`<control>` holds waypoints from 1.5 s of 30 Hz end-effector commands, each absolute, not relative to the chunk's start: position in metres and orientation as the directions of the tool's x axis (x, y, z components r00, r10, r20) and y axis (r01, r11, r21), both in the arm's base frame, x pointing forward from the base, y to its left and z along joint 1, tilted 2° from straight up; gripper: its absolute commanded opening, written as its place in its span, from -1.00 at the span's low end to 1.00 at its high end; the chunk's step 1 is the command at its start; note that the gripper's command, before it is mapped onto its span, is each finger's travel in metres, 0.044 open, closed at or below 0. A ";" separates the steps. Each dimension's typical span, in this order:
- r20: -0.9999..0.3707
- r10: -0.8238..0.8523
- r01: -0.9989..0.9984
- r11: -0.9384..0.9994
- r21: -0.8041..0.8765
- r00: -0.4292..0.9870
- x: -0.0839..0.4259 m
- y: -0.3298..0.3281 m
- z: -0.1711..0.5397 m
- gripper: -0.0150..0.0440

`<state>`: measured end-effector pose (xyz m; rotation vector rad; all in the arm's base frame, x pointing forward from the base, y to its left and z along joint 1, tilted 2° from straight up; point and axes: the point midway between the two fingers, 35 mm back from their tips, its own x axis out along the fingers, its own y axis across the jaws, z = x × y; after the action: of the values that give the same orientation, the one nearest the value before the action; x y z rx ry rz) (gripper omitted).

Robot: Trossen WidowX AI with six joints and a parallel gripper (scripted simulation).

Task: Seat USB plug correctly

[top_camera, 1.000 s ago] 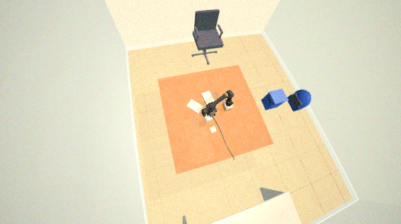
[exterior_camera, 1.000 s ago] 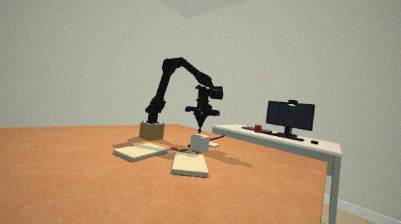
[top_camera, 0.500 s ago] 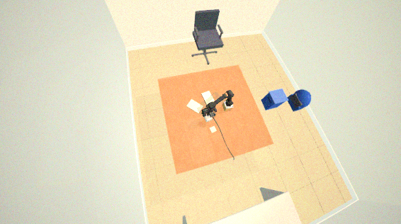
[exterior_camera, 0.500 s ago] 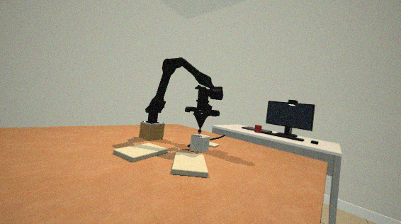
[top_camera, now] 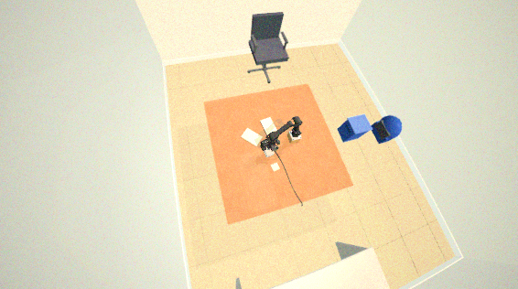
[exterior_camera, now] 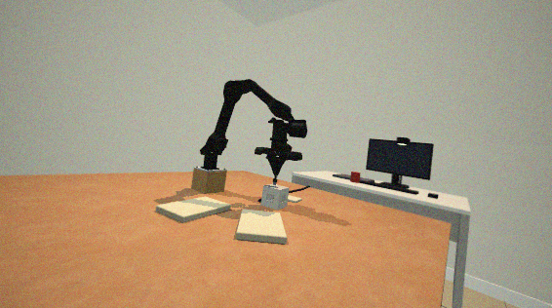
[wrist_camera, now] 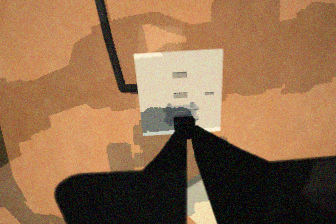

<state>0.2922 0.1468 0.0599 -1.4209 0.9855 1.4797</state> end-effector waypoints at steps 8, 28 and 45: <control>-0.999 0.053 -0.939 -0.342 -0.012 -0.007 0.292 0.147 0.058 -0.49; -0.999 0.053 -0.939 -0.342 -0.012 -0.007 0.292 0.147 0.056 -0.49; -0.999 0.053 -0.939 -0.342 -0.012 -0.007 0.292 0.147 0.054 -0.49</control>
<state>0.2923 0.1467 0.0545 -1.4207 0.9853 1.4799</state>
